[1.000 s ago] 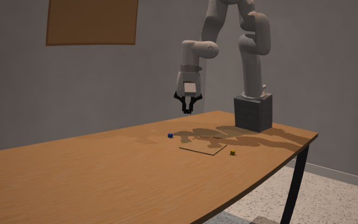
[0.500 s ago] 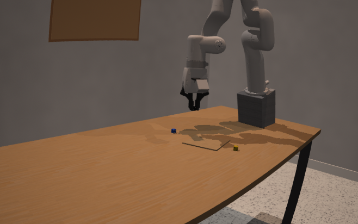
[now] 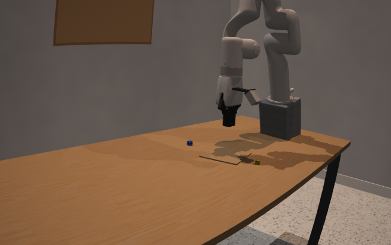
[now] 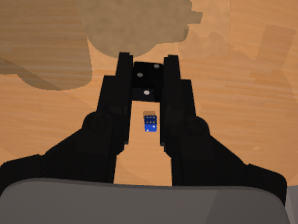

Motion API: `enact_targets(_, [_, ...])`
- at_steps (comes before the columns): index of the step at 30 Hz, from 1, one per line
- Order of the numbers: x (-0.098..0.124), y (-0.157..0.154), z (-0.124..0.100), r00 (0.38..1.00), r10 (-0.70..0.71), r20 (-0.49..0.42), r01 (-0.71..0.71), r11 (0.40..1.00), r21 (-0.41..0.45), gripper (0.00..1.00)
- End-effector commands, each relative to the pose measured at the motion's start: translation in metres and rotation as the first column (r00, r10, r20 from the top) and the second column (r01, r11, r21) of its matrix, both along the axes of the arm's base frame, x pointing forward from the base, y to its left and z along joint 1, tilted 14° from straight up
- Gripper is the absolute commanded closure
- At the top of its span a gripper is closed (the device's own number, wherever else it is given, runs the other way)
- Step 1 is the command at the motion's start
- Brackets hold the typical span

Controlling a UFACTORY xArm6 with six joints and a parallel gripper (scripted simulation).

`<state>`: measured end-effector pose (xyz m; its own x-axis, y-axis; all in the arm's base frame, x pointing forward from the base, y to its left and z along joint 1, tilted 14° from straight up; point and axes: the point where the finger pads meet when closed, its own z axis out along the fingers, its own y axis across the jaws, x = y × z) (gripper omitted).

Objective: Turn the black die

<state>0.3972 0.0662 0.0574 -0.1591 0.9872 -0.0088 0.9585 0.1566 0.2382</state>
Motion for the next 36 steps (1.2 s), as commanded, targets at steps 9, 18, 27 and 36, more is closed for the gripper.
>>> enact_targets(9, [0.002, 0.002, 0.001, 1.0, 0.006, 0.003, -0.006, 1.0, -0.009, 0.89])
enact_targets(18, [0.005, 0.003, -0.012, 1.0, 0.007, 0.002, -0.007, 1.0, -0.009, 0.89])
enact_targets(27, [0.019, 0.004, -0.067, 1.0, 0.007, 0.002, -0.007, 1.0, -0.009, 0.89])
enact_targets(36, [0.024, 0.004, -0.084, 1.0, 0.007, 0.002, -0.007, 1.0, -0.009, 0.89])
